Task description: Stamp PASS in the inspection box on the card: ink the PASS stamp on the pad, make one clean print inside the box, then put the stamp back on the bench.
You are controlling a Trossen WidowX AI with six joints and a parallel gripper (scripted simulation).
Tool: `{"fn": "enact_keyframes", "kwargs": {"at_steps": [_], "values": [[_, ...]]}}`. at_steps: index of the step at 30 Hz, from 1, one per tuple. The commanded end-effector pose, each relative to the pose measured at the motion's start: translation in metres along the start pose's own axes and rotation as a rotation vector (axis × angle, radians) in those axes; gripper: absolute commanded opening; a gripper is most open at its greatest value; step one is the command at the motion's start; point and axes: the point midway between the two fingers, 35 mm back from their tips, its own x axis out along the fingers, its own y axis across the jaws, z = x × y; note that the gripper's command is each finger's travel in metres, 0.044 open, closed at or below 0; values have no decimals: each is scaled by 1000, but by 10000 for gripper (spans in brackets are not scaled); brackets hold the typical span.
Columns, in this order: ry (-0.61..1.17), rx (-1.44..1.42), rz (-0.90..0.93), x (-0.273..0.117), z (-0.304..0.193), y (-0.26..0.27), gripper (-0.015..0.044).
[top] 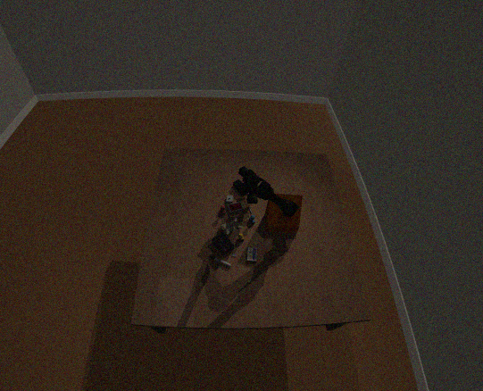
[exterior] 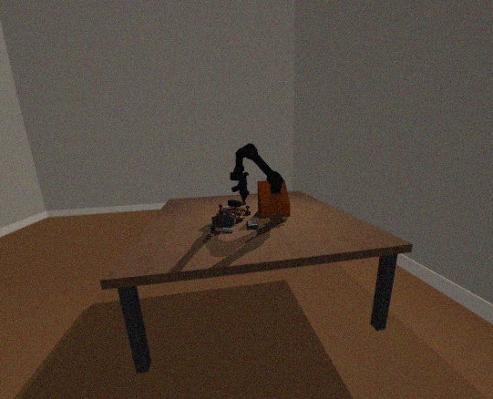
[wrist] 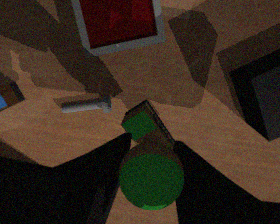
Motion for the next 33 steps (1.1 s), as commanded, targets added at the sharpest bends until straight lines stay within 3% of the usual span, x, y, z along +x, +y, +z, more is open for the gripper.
{"fn": "enact_keyframes", "kwargs": {"at_steps": [1, 33], "values": [[4, -5, -3, -2, 0, 0, 0], [2, -4, -7, -18, -1, 0, 0]]}}
